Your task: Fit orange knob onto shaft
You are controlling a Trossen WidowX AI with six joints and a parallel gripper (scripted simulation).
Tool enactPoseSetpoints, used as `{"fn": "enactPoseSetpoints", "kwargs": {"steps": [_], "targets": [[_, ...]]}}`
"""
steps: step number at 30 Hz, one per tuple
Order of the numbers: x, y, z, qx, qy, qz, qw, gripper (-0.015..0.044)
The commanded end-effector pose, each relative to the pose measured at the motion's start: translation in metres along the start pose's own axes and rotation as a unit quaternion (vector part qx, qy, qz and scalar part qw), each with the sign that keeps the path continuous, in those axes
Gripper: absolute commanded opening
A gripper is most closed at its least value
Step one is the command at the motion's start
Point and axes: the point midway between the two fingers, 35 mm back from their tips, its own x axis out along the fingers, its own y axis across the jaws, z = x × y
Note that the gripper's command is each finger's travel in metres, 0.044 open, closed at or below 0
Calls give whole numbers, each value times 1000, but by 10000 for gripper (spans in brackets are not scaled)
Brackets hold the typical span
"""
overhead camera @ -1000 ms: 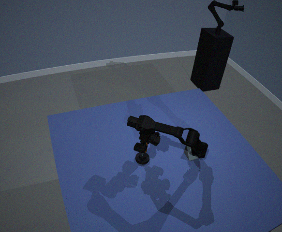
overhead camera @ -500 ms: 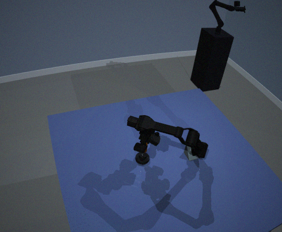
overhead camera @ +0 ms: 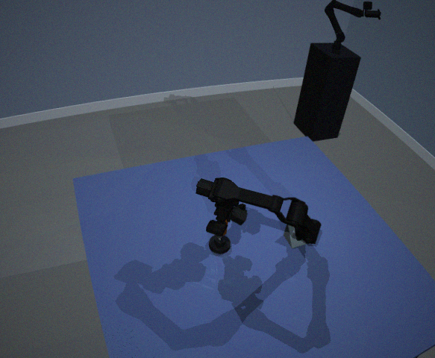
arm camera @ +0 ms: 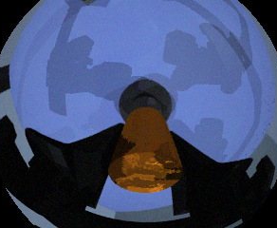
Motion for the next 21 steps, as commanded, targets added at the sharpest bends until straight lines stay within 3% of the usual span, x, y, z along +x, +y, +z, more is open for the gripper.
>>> {"fn": "enactPoseSetpoints", "kwargs": {"steps": [1, 21], "targets": [[-2, 1, -1, -3, 3, 0, 1000, 0], [24, 1, -1, -14, -5, -4, 1000, 0]]}}
